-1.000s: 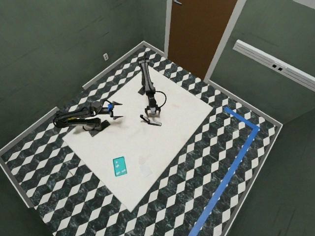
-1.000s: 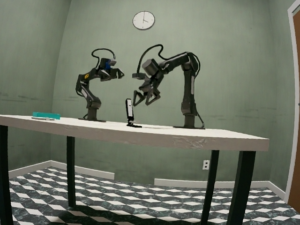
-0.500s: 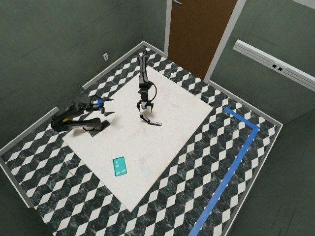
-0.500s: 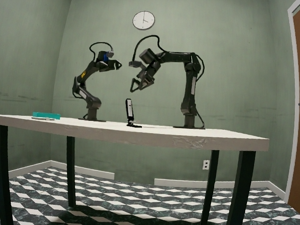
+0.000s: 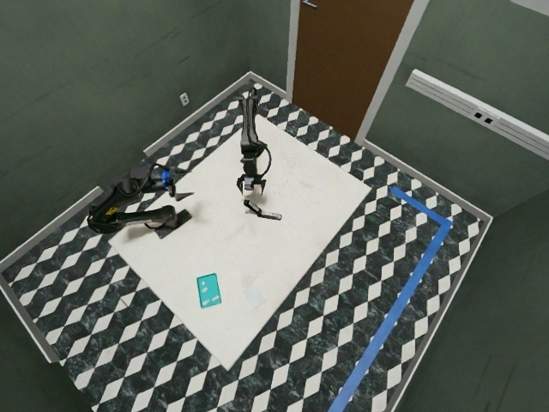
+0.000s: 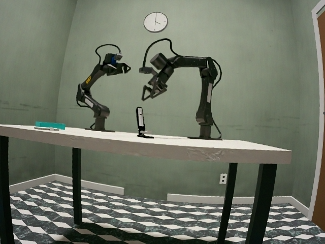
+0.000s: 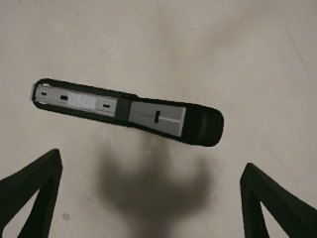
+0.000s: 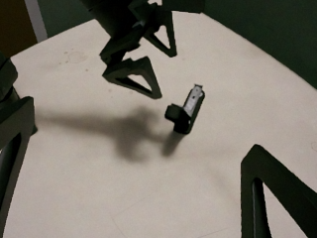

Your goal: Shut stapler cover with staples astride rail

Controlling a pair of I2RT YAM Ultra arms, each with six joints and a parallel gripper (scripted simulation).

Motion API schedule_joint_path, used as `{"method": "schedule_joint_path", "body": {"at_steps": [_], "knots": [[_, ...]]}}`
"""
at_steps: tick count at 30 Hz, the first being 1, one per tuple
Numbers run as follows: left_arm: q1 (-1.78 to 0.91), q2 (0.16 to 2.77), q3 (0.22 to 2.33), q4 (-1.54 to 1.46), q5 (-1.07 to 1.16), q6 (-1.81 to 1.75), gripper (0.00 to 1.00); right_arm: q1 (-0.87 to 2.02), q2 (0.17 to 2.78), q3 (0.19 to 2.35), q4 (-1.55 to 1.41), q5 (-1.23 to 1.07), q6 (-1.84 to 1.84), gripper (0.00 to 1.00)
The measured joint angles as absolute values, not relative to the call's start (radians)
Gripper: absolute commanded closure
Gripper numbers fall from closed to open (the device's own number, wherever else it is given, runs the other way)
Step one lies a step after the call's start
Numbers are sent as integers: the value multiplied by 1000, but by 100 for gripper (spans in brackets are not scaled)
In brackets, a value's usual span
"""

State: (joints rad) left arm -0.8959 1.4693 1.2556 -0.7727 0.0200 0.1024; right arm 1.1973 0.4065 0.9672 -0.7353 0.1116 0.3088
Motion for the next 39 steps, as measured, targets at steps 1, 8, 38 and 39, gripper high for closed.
{"method": "schedule_joint_path", "body": {"at_steps": [1,8,38,39], "knots": [[-896,1470,1256,-773,20,102,0,1200,406,967,-736,114,310,0],[-896,1469,1256,-789,10,81,45,1214,406,967,-741,130,313,0],[-1059,1786,1637,-1150,-418,-987,50,1232,406,967,-742,157,316,0],[-1066,1800,1652,-1164,-435,-1029,50,1232,406,967,-742,158,316,0]]}}
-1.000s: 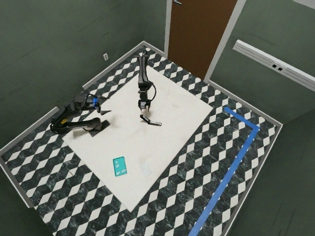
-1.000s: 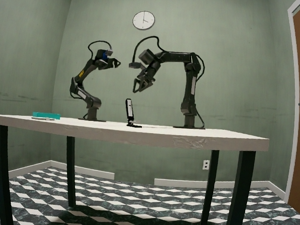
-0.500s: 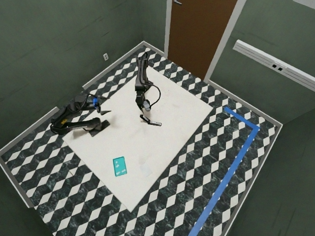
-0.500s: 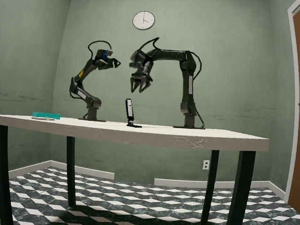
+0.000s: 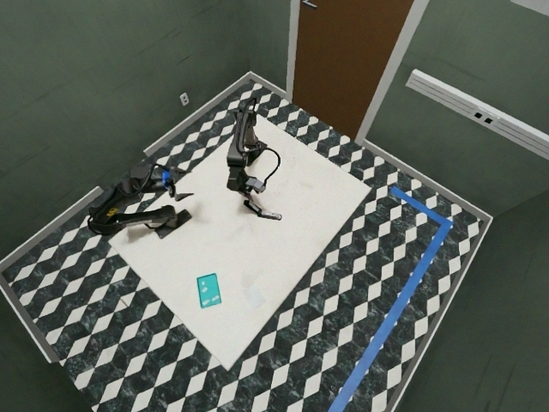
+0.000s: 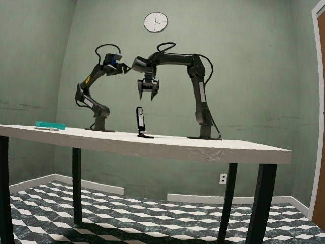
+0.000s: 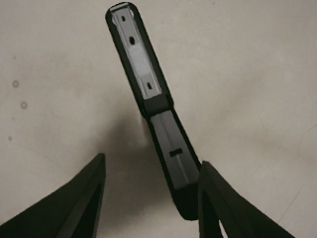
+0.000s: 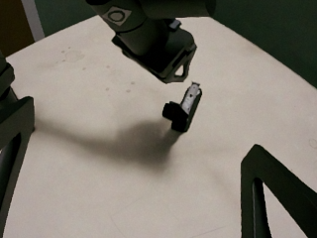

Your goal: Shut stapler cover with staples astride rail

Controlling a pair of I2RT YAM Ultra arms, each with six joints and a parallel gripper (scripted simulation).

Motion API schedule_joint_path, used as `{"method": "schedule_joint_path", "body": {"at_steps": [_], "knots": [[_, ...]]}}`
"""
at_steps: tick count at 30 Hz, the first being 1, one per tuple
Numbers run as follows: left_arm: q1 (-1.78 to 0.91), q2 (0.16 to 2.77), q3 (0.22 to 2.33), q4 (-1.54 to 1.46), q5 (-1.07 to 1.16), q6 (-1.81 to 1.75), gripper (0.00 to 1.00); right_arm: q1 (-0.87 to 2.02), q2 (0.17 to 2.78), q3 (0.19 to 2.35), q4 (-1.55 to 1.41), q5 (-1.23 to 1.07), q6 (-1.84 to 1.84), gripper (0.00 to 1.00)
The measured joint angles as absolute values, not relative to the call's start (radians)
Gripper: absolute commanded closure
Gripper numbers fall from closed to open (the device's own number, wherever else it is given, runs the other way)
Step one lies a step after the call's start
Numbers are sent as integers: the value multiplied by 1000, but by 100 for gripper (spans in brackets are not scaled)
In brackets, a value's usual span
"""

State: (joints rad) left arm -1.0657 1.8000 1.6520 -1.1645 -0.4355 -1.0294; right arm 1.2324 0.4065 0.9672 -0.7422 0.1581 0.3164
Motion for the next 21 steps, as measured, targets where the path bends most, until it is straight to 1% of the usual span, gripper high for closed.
{"method": "schedule_joint_path", "body": {"at_steps": [15,21], "knots": [[-1152,1985,1866,-1364,-660,-1581,50,1236,406,967,-743,165,316,0],[-1220,2071,1922,-1451,-691,-1694,50,1237,406,967,-743,166,316,0]]}}
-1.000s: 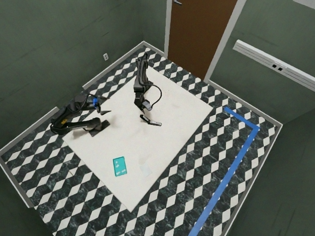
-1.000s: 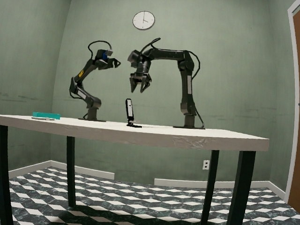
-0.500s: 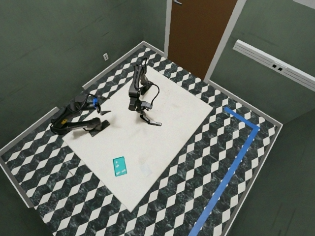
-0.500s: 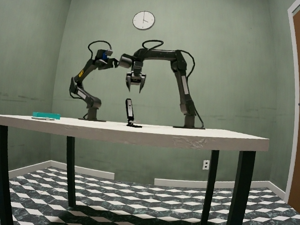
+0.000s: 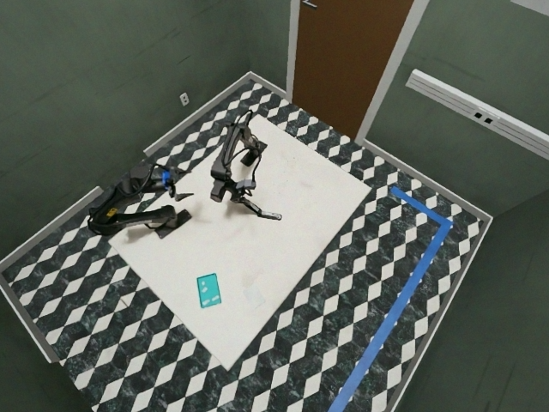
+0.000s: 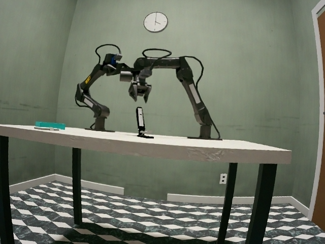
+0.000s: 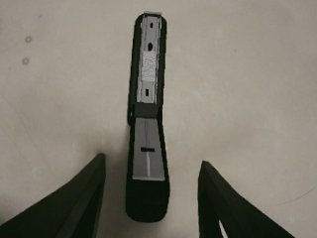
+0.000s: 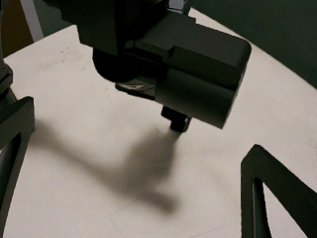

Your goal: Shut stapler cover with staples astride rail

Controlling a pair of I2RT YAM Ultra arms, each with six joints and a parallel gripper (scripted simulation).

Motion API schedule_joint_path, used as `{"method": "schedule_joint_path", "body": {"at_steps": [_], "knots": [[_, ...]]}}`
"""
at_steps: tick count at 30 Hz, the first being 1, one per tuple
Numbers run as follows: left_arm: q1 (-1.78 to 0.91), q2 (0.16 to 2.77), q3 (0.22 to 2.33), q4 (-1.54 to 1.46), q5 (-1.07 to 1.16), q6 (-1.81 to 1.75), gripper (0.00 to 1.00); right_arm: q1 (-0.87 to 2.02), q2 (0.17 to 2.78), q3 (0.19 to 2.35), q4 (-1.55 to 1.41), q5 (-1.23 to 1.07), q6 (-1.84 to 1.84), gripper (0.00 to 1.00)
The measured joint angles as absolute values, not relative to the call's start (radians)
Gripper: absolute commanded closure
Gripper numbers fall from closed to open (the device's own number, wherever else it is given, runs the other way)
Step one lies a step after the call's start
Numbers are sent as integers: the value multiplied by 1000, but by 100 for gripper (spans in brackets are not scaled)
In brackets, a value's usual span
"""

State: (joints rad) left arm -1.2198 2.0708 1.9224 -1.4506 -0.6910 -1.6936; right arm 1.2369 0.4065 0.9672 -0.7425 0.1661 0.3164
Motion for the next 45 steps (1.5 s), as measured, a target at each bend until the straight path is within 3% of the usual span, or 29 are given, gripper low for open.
{"method": "schedule_joint_path", "body": {"at_steps": [10,45], "knots": [[-1361,2168,1967,-1525,-703,-1813,50,1237,406,967,-743,167,316,0],[-1282,2171,1909,-1485,-715,-1811,50,1238,406,967,-743,168,316,0]]}}
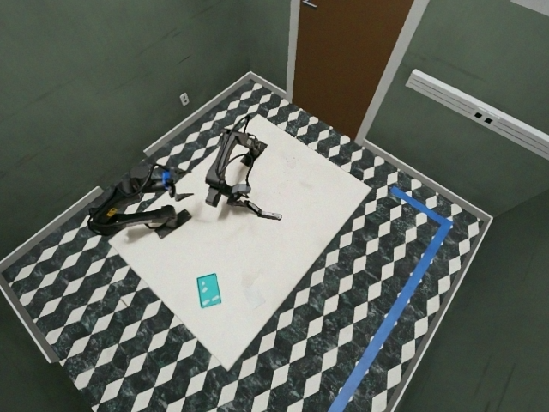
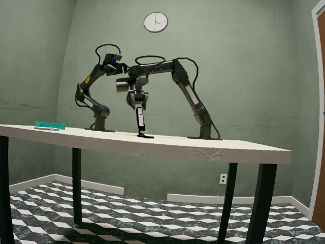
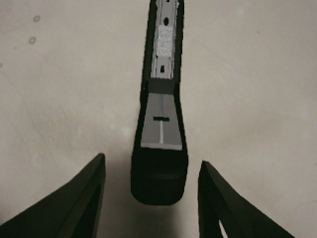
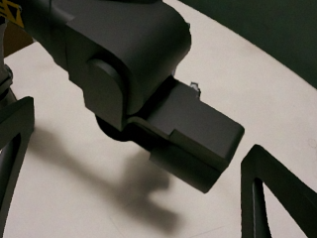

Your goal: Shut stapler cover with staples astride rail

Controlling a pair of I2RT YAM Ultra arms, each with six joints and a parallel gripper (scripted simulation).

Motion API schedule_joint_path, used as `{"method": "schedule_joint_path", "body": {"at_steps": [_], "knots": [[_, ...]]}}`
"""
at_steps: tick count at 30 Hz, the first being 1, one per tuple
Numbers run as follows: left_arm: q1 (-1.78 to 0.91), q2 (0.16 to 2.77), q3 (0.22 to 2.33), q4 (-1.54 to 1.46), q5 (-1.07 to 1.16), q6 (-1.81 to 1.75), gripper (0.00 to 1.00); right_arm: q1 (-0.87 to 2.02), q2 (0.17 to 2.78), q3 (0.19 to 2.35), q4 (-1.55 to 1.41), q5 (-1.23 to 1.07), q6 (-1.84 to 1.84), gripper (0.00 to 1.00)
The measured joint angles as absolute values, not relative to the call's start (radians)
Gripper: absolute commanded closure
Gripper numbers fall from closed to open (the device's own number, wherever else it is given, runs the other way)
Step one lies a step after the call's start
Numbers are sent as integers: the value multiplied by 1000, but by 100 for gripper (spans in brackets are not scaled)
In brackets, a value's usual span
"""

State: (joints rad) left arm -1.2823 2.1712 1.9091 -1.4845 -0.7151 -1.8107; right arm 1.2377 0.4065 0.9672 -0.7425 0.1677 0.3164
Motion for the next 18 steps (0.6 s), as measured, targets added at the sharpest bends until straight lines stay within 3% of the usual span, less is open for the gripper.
{"method": "schedule_joint_path", "body": {"at_steps": [18], "knots": [[-1243,2171,1813,-1373,-719,-1761,50,1238,406,967,-743,168,316,0]]}}
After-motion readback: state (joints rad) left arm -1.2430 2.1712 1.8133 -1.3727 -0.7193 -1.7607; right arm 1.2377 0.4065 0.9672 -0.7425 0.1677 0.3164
